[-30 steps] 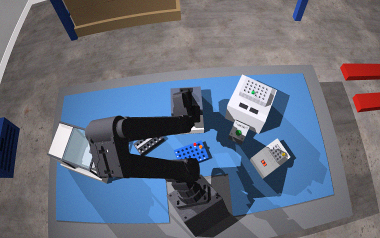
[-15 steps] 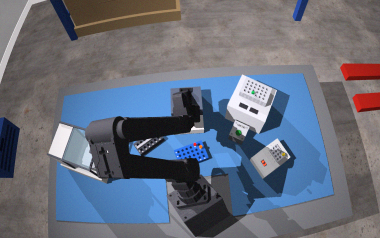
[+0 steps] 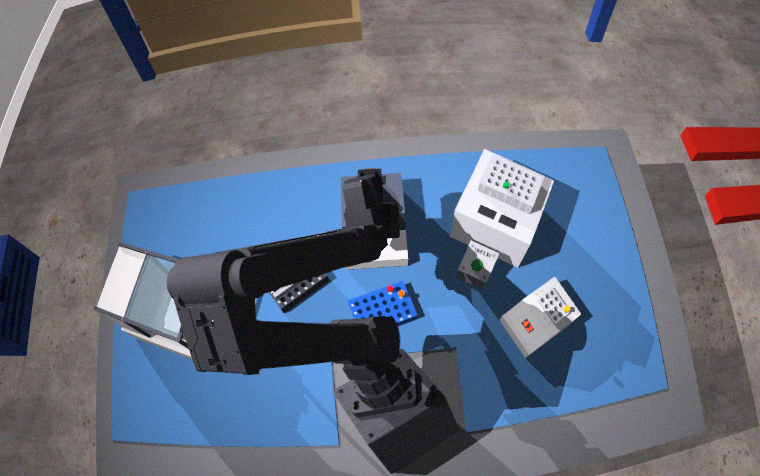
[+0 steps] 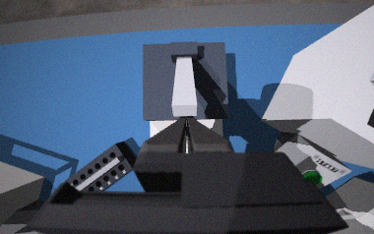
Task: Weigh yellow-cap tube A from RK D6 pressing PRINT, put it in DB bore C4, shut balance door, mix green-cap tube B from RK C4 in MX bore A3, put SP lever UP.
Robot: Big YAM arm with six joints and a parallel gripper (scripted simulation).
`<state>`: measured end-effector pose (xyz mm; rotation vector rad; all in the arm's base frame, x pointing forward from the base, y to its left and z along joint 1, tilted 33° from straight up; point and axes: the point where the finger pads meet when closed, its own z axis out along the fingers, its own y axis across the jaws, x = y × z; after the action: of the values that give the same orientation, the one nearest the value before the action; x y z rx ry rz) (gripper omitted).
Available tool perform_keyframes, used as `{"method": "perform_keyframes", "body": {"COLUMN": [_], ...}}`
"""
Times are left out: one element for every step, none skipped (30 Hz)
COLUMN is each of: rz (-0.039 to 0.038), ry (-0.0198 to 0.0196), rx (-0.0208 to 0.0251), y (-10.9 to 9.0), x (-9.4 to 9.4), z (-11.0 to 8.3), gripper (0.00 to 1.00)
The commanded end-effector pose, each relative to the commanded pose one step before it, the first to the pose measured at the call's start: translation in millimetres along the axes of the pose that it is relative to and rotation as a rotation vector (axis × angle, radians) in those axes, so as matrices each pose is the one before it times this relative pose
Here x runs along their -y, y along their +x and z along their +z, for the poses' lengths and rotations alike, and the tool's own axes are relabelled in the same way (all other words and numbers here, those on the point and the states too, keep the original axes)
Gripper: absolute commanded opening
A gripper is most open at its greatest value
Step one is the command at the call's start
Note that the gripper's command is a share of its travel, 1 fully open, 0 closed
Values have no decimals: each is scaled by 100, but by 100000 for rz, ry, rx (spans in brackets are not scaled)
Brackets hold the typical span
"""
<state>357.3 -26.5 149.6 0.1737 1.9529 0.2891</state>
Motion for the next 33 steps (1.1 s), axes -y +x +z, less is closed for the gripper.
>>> {"method": "perform_keyframes", "body": {"rz": [-4177, 80, 81, 82, 83, 85, 86, 0, 0, 87, 89, 90, 91, 93, 94, 95, 95, 94, 111, 95, 95, 94, 94, 43, 0, 0, -96, 377, 204, 9, -853, -695, -567], "ry": [-3203, 45, 31, 41, 35, 33, 41, 0, 0, 34, 40, 38, 40, 40, 41, 29, -2, -17, -5, -7, 0, -2, -2, -1, 0, 0, -32, 213, 58, -87, -624, -375, -190], "rx": [7037, 3, 1, 3, 2, 2, 3, 0, 0, 2, 3, 3, 3, 3, 3, 1, -4, -7, -5, -5, -4, -4, -4, -4, 0, 0, -238, -876, -339, -7, 1395, 1333, 1081], "y": [-4390, 53, 53, 53, 53, 53, 53, 0, 0, 53, 53, 53, 53, 53, 53, 53, 54, 55, 59, 54, 54, 54, 54, 54, 0, 0, 198, 619, 267, 45, -1024, -538, -453], "x": [-1202, -1, -4, -2, -3, -4, -2, 0, 0, -4, -3, -3, -3, -3, -3, -5, -11, -13, -10, -11, -10, -10, -10, -10, 0, 0, -3, 72, 18, -25, -191, -177, -123], "z": [907, -12, -12, -12, -12, -12, -13, 0, 0, -13, -13, -13, -13, -13, -13, -13, -13, -13, -5, -13, -13, -13, -13, -13, 0, 0, -36, -104, -47, -12, 84, -253, -210], "gripper": [0, 0, 0, 0, 0, 0, 0, 0, 0, 0, 0, 0, 0, 0, 0, 0, 0, 0, 0, 0, 0, 0, 0, 0, 0, 0, 0, 0, 0, 0, 0, 0, 0]}}
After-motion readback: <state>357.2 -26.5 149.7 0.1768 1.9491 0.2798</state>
